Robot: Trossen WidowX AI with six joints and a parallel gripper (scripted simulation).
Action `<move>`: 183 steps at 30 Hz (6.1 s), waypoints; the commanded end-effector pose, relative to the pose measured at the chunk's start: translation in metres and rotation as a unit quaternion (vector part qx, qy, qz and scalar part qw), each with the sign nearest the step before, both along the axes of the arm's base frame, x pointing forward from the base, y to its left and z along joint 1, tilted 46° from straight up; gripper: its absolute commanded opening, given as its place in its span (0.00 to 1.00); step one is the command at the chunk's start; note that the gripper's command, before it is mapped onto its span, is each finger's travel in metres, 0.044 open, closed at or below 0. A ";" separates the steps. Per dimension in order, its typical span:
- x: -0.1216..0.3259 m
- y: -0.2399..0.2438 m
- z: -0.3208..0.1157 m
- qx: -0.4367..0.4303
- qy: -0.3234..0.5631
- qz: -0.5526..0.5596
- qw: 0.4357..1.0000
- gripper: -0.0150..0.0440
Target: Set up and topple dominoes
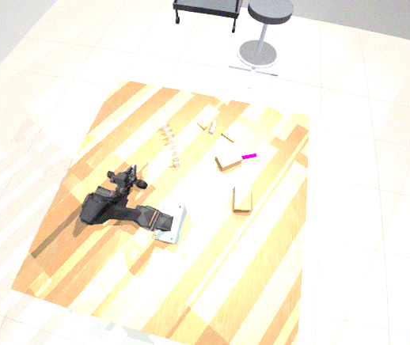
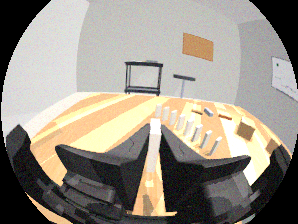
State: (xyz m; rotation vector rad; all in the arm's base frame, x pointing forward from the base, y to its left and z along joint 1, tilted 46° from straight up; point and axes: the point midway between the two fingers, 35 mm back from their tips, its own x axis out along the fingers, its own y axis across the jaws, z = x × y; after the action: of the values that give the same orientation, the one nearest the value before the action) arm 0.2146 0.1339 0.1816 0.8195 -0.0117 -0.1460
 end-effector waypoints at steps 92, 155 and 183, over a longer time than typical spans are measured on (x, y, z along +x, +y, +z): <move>0.108 0.023 -0.018 -0.408 0.183 0.215 0.868 1.00; 0.035 0.044 -0.056 -0.482 0.028 0.723 0.494 0.78; 0.025 -0.052 0.034 -0.482 0.029 0.725 0.491 0.44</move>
State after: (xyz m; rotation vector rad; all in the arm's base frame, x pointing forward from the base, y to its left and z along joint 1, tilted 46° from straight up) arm 0.2506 0.1112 0.1789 -0.5580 0.6461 1.3794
